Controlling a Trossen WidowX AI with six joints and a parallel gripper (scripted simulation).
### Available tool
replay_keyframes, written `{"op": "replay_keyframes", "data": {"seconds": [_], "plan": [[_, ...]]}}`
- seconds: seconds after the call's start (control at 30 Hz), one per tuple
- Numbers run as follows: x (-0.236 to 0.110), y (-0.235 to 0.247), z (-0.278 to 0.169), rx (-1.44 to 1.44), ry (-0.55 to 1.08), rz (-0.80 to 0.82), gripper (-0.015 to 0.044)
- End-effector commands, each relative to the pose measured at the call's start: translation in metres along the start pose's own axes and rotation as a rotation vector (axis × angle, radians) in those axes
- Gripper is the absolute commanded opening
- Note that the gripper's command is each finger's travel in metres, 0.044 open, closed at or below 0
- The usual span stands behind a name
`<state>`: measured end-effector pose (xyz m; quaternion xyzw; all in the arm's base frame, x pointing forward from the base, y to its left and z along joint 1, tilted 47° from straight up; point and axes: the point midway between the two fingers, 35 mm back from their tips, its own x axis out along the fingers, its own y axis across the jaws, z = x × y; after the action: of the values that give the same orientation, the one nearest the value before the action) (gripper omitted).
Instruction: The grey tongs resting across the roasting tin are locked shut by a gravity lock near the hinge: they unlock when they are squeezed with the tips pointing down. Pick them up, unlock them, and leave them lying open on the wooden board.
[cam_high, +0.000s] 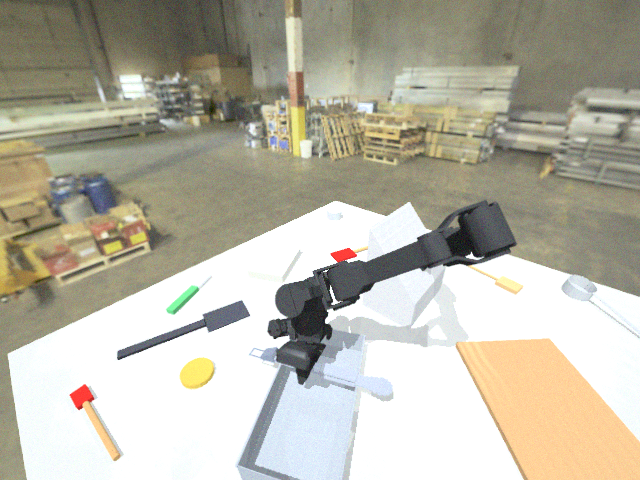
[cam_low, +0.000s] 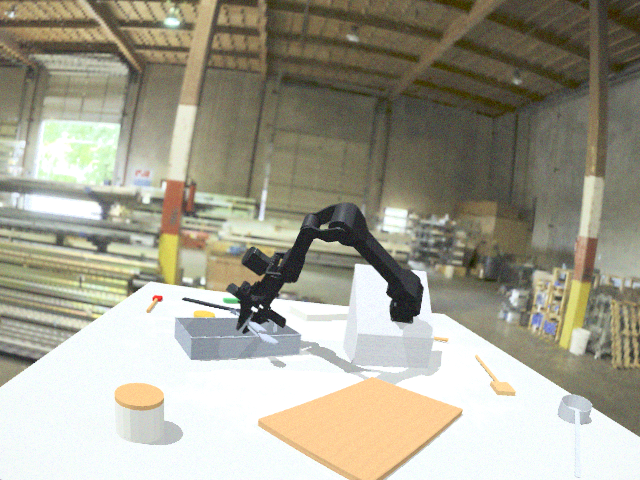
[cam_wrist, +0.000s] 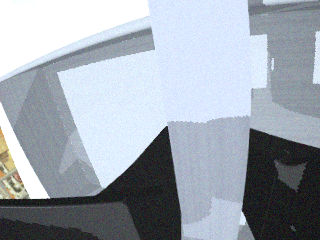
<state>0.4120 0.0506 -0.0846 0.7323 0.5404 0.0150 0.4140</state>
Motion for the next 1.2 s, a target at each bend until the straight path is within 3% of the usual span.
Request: {"op": "replay_keyframes", "data": {"seconds": [0.0, 0.27, 0.5, 1.17], "plan": [[0.000, 0.000, 0.000, -0.002, 0.000, 0.000, 0.0049], [-0.009, 0.006, 0.002, -0.002, -0.003, -0.002, -0.0150], [-0.065, 0.038, 0.001, 0.002, -0.007, -0.002, -0.0150], [-0.062, 0.040, 0.007, 0.009, -0.026, -0.076, -0.0150]]}}
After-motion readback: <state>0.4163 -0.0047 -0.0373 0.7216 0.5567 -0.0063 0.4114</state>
